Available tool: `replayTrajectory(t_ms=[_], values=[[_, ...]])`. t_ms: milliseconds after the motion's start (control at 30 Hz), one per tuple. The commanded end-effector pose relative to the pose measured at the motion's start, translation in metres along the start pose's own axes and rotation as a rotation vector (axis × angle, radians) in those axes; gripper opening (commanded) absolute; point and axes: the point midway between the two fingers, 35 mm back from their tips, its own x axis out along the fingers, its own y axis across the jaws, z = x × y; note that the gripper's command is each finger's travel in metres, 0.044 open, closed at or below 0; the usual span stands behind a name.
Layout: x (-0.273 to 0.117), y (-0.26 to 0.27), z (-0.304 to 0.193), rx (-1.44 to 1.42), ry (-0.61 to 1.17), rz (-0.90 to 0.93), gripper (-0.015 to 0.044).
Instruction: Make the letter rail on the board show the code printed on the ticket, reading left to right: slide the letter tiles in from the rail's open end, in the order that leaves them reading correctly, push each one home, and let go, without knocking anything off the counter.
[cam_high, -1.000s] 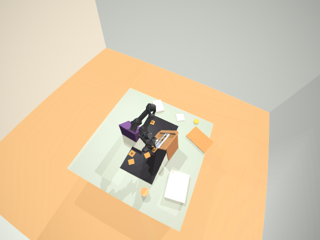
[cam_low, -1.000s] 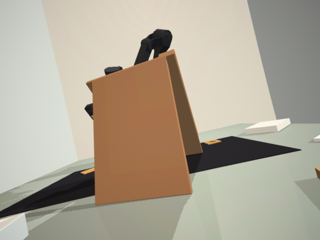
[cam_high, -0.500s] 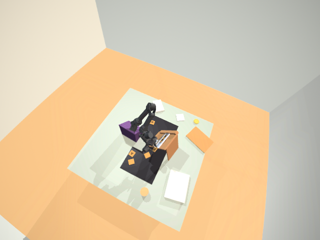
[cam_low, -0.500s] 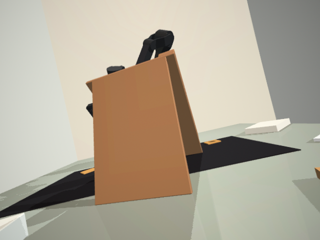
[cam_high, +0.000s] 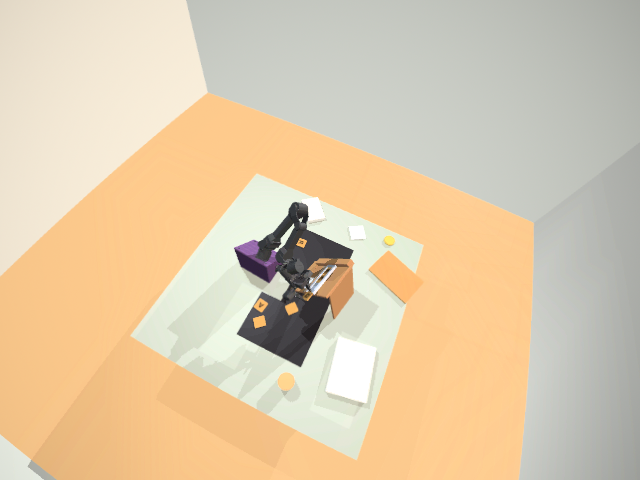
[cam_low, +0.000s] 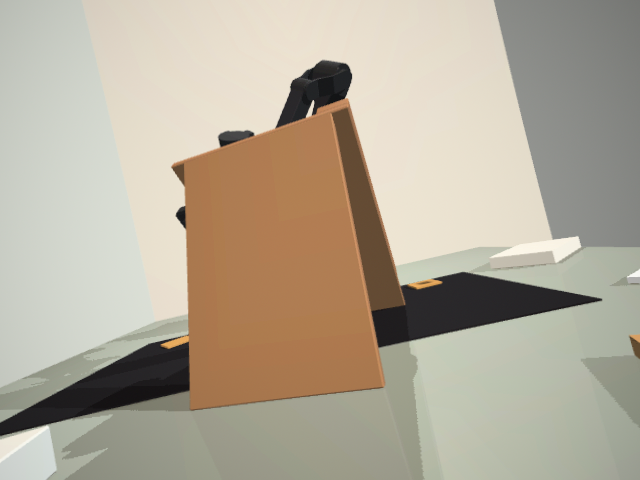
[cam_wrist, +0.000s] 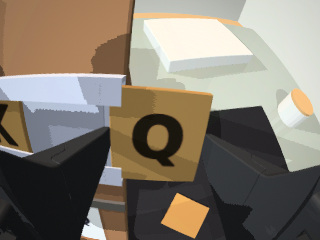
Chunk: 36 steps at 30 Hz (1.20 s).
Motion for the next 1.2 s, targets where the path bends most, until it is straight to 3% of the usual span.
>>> replayTrajectory(t_ms=[0,1167], values=[[0.000,0.002,0.000,0.004,-0.001,-0.004,0.0000],[0.000,0.019,0.000,0.005,-0.001,-0.003,0.0000]])
